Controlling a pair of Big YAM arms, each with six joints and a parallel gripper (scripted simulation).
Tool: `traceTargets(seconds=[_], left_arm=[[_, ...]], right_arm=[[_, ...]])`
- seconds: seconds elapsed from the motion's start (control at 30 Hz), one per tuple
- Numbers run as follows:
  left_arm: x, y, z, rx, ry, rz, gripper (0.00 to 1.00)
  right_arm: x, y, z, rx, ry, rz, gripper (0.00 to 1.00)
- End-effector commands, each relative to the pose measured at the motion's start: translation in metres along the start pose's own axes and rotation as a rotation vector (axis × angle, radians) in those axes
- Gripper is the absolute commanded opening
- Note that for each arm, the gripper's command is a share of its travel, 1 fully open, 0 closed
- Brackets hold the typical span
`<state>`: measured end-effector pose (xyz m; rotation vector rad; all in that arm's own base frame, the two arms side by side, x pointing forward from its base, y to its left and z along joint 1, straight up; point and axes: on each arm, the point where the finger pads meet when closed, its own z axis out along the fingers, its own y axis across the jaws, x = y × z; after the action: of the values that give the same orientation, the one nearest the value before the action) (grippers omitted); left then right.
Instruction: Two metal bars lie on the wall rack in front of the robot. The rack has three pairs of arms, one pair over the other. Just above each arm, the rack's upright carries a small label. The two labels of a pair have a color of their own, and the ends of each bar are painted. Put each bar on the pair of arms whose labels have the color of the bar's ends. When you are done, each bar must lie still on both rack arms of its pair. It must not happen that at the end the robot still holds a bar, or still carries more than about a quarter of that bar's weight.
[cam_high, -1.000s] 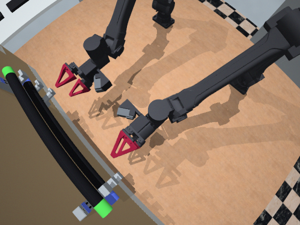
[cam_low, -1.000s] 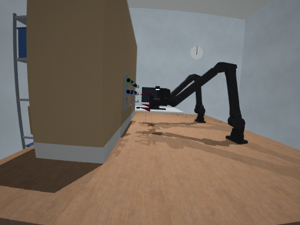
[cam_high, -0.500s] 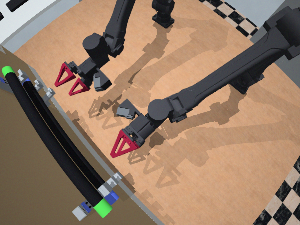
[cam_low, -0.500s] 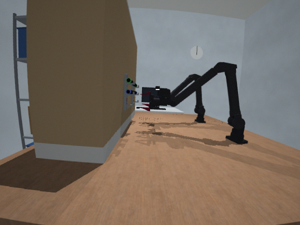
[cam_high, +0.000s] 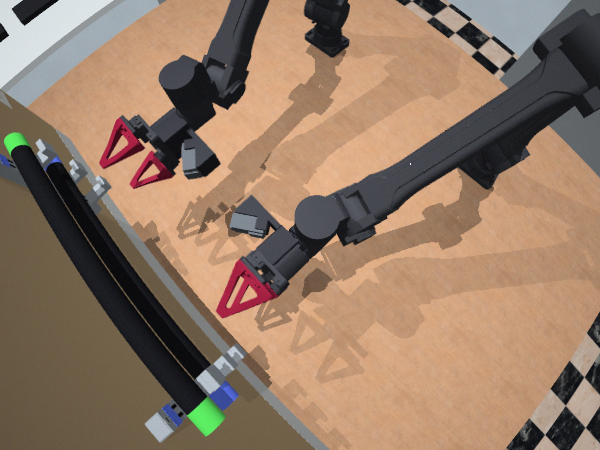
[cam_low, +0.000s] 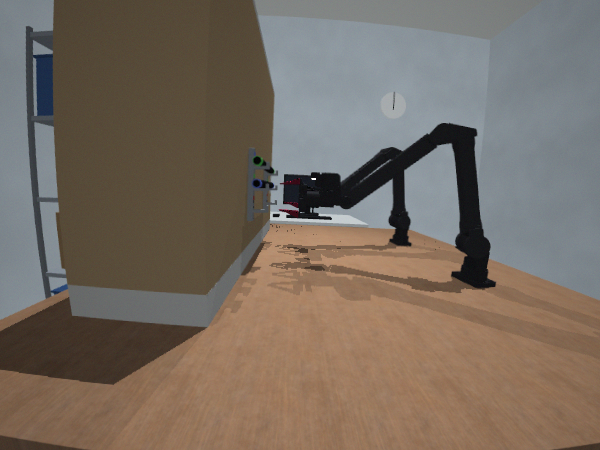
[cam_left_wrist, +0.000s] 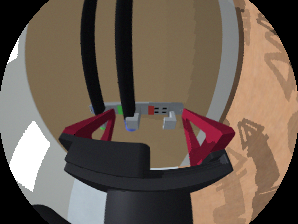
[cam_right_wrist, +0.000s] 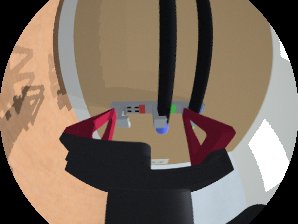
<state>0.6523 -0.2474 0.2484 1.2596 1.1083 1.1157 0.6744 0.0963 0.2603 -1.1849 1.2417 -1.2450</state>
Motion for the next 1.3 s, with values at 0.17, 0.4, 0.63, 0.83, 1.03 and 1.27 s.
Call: traceTargets(seconds=[0.17,0.4,0.63,0.83,1.03,1.27], left_arm=[[0.004,0.055,0.012,-0.06,0.009,-0.032,1.0],[0.004,0.063,0.012,-0.059,0.009,-0.031,1.0],[0.004,0.075,0.011,-0.057,0.009,-0.031,1.0],[0.004,0.085,0.011,-0.055,0.009,-0.031,1.0],[0.005,0.086,0.011,-0.055,0.009,-0.031,1.0],[0.005,0.086,0.01,-0.056,0.009,-0.032,1.0]], right_arm=[[0.006,-0.055,0.013,0.067,0.01,0.023,1.0],[0.006,-0.064,0.013,0.067,0.01,0.023,1.0],[0.006,-0.075,0.013,0.069,0.01,0.024,1.0],[0.006,-0.085,0.013,0.071,0.01,0.024,1.0],[0.006,-0.087,0.012,0.071,0.01,0.025,1.0],[0.006,-0.087,0.012,0.073,0.01,0.025,1.0]])
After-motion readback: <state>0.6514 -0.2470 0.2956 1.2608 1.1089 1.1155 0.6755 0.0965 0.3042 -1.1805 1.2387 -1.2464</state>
